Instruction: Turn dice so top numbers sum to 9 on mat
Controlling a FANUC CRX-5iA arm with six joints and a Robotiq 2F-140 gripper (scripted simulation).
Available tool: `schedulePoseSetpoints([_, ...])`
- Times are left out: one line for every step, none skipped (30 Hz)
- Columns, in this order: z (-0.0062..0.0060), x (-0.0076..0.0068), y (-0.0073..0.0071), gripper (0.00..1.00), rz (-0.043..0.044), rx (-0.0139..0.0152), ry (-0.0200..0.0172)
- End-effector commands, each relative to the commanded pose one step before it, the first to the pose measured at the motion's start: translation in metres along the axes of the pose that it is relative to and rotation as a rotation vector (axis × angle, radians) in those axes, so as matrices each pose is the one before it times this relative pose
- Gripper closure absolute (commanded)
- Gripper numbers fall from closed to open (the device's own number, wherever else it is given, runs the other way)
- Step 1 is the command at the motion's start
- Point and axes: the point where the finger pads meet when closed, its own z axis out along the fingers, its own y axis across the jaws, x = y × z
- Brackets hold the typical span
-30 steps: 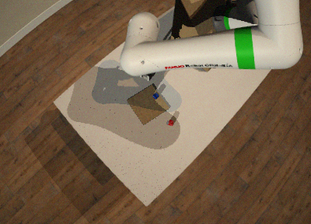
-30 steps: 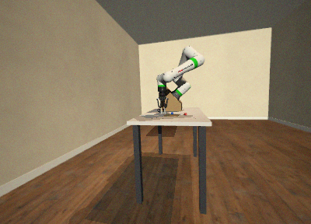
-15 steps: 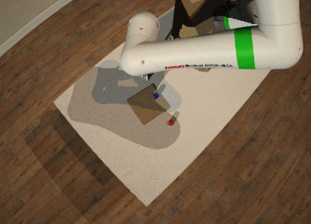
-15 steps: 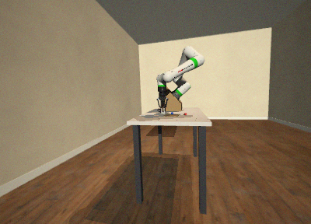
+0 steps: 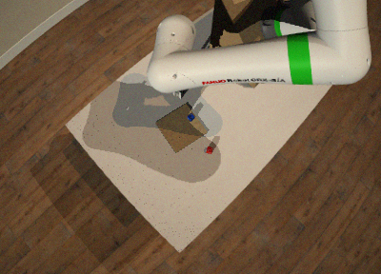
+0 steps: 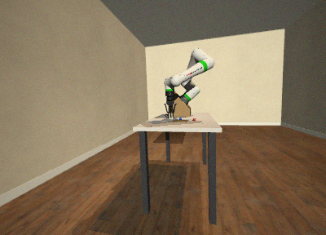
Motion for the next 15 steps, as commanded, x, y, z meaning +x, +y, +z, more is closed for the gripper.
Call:
schedulePoseSetpoints([-0.00012,0.00004,0.00021,0.91,0.00014,-0.00041,0.00017])
schedulePoseSetpoints([0.0,0.0,0.0,0.91,0.0,0.0,0.0])
schedulePoseSetpoints([0.0,0.0,0.0,0.91,0.0,0.0,0.0])
schedulePoseSetpoints([0.0,0.0,0.0,0.91,0.0,0.0,0.0])
schedulePoseSetpoints([0.0,0.0,0.0,0.91,0.0,0.0,0.0])
schedulePoseSetpoints([0.0,0.0,0.0,0.91,0.0,0.0,0.0])
schedulePoseSetpoints([0.0,0.0,0.0,0.91,0.0,0.0,0.0])
schedulePoseSetpoints([0.0,0.0,0.0,0.91,0.0,0.0,0.0])
schedulePoseSetpoints([0.0,0.0,0.0,0.91,0.0,0.0,0.0])
schedulePoseSetpoints([0.0,0.0,0.0,0.91,0.0,0.0,0.0])
schedulePoseSetpoints([0.0,0.0,0.0,0.91,0.0,0.0,0.0])
schedulePoseSetpoints([0.0,0.0,0.0,0.91,0.0,0.0,0.0])
schedulePoseSetpoints([-0.00006,0.0,0.0,0.91,0.0,0.0,0.0])
schedulePoseSetpoints([-0.00042,0.0,0.0,0.91,0.0,0.0,0.0])
schedulePoseSetpoints([-0.00105,0.0,0.0,0.91,0.0,0.0,0.0])
